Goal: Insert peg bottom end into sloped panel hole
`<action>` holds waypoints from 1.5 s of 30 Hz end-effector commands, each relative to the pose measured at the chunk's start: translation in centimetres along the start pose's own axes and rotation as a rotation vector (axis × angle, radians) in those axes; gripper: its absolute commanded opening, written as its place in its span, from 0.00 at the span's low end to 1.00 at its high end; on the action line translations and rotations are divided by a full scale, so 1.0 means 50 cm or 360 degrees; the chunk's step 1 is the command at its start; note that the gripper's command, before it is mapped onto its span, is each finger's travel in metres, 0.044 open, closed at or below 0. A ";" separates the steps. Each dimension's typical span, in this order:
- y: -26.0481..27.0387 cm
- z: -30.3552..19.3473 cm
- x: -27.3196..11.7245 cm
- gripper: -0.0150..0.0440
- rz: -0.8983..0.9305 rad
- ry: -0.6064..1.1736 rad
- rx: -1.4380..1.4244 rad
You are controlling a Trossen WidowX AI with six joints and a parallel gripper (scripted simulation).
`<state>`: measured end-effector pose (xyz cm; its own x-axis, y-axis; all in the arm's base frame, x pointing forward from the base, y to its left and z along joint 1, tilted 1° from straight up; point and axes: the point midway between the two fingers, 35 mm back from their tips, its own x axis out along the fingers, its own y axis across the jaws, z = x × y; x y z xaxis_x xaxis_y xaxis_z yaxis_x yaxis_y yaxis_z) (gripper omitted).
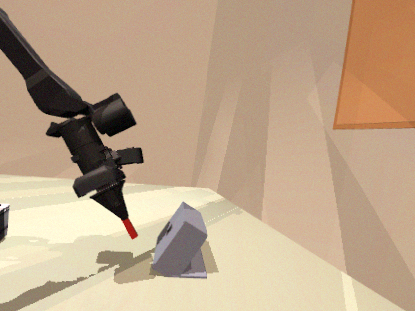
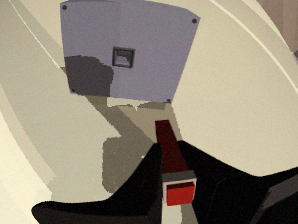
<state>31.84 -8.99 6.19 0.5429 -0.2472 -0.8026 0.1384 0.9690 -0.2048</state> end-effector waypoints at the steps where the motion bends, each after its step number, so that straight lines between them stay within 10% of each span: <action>1: 0.003 -0.003 -0.003 0.25 -0.0010 -0.0028 0.0014; 45: 0.041 -0.009 -0.024 0.25 -0.0023 -0.0376 0.0167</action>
<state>31.34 -6.85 6.46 0.7089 -0.2623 -0.6547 0.2183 0.9643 -0.1500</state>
